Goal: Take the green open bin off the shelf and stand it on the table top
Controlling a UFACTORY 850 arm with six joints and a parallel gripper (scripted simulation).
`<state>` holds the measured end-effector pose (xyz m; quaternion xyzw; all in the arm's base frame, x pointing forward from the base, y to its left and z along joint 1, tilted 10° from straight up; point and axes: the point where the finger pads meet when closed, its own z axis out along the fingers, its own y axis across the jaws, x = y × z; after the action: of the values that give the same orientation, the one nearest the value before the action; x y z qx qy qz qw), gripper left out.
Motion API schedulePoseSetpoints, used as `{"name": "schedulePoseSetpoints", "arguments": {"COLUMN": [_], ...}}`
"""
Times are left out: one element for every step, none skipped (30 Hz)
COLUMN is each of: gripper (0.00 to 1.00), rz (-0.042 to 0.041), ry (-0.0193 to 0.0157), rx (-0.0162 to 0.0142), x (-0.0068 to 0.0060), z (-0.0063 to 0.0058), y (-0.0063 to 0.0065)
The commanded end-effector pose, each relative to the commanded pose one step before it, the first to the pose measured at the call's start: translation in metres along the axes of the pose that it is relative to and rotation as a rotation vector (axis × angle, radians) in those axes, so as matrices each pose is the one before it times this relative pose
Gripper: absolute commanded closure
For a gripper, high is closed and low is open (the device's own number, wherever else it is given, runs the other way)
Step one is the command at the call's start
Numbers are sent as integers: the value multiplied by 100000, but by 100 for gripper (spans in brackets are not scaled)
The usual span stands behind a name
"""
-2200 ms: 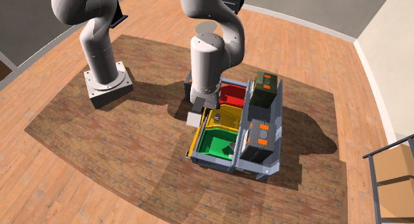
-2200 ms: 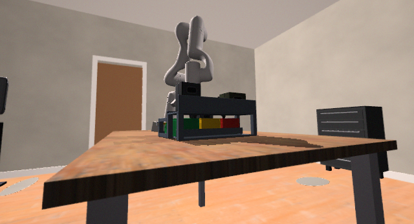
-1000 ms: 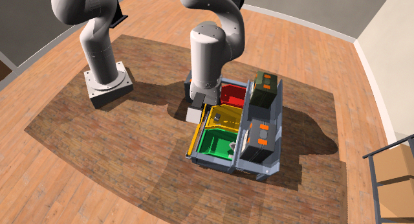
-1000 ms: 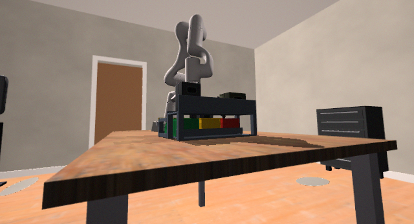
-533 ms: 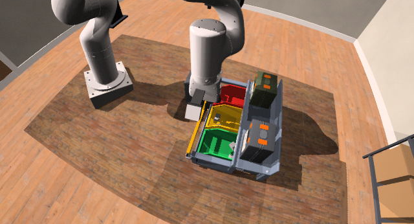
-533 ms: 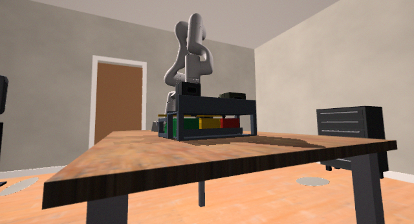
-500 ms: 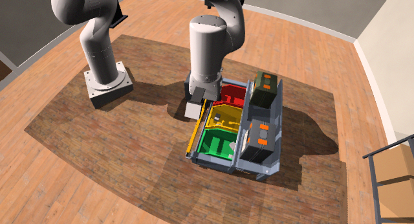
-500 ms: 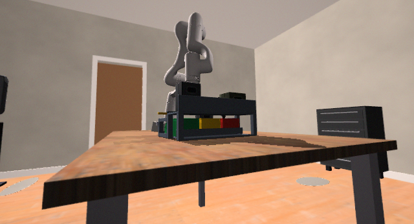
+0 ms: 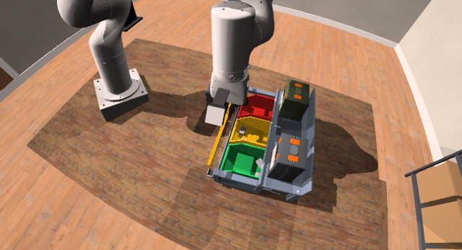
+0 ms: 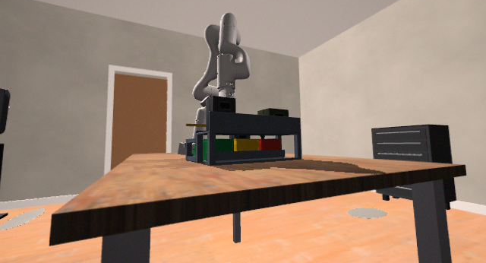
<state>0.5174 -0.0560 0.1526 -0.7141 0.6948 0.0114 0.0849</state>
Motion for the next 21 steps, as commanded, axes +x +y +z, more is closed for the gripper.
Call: {"name": "schedulePoseSetpoints", "arguments": {"gripper": [100,100,100,100,100,100,100,100,100,100,100,100,100,100,100,100,100,100,100,100,100], "rz": [-97,-5,0,0,0,0,0,0,0,0,0,0,0,0,8,-2,-2,-2,-2,0,0], "ry": [158,5,0,0,0,0,0,0,0,0,0,0,0,0,-10,3,3,3,3,0,0], "rx": [543,16,0,0,0,0,0,0,0,0,0,0,0,0,-33,9,9,9,9,0,0], "x": [33,2,0,0,0,0,0,0,0,0,0,0,0,0,-2,1,1,1,1,0,0], "z": [-2389,-712,0,0,0,0,0,0,0,0,0,0,0,0,213,193,193,193,193,0,0], "y": [-230,-11,0,0,0,0,0,0,0,0,0,0,0,0,11,-5,-5,-5,-5,0,0]}}
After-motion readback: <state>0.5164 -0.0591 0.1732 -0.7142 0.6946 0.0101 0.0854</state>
